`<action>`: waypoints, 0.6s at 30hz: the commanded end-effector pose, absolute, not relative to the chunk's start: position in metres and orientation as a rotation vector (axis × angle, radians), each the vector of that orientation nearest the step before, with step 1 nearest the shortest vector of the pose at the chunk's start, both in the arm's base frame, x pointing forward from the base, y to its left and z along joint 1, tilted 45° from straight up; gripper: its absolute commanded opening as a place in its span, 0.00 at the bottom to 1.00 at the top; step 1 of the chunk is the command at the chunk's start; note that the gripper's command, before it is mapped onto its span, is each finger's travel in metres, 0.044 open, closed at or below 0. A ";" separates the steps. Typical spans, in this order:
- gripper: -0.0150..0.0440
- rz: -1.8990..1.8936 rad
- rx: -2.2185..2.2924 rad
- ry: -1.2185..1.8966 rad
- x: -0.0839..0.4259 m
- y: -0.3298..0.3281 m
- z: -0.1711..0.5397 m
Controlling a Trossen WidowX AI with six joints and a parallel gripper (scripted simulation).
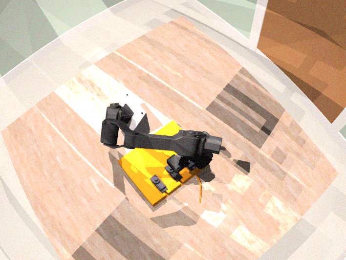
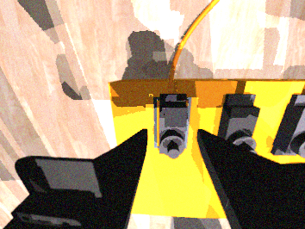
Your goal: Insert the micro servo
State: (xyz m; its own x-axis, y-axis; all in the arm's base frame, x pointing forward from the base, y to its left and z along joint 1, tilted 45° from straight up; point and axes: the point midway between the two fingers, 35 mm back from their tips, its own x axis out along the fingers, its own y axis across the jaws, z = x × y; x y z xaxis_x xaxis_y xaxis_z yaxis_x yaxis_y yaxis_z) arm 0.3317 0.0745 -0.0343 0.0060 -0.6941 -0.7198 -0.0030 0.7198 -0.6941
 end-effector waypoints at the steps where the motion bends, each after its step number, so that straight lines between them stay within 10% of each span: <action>1: 0.75 -0.591 -0.602 1.490 0.312 0.086 -0.026; 7: 1.00 -0.597 -0.595 1.497 0.236 0.116 0.009; 18: 1.00 -0.597 -0.598 1.496 0.227 0.126 0.021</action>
